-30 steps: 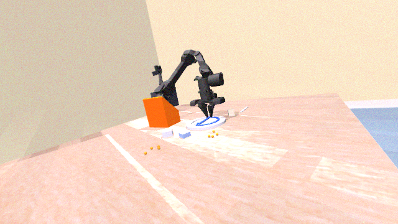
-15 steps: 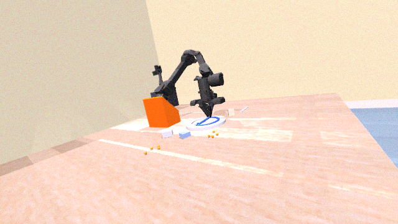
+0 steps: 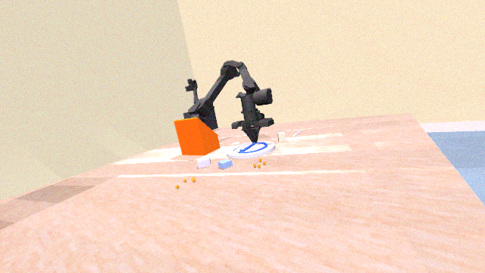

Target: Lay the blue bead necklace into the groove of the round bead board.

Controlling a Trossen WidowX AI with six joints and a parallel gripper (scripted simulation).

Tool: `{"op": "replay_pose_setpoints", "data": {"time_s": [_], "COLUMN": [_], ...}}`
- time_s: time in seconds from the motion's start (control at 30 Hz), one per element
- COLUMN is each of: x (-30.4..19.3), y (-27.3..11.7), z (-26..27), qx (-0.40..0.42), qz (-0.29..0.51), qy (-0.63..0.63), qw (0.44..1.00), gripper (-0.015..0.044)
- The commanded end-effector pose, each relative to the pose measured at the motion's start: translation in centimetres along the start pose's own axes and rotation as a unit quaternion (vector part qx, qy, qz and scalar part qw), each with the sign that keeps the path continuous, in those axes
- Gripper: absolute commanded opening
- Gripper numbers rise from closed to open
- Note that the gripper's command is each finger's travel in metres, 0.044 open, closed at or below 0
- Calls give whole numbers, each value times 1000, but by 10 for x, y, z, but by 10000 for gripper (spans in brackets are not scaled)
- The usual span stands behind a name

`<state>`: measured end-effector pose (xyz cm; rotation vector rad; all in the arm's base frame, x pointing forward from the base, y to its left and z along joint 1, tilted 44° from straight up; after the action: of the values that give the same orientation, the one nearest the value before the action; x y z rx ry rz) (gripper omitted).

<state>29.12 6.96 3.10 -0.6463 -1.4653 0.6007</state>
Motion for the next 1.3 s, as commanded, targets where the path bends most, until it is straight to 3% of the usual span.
{"op": "replay_pose_setpoints", "data": {"time_s": [0.0,0.83,1.27], "x": [0,10,10], "y": [-5,3,-1], "z": [1,9,7], "qx": [0,0,-2], "qz": [-1,-1,0], "qy": [1,1,-3], "qw": [1000,1000,1000], "gripper": [0,0,341]}}
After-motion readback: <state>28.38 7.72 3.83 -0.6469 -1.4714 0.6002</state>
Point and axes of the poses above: the point midway between the two fingers, 35 mm back from their tips, its own y axis out along the fingers, its own z axis across the jaws, x = y × z, the point moved 4 cm from there along -y, back along the fingers, and after that the axes turned 2 degrees about -y, right-handed, at the moved point
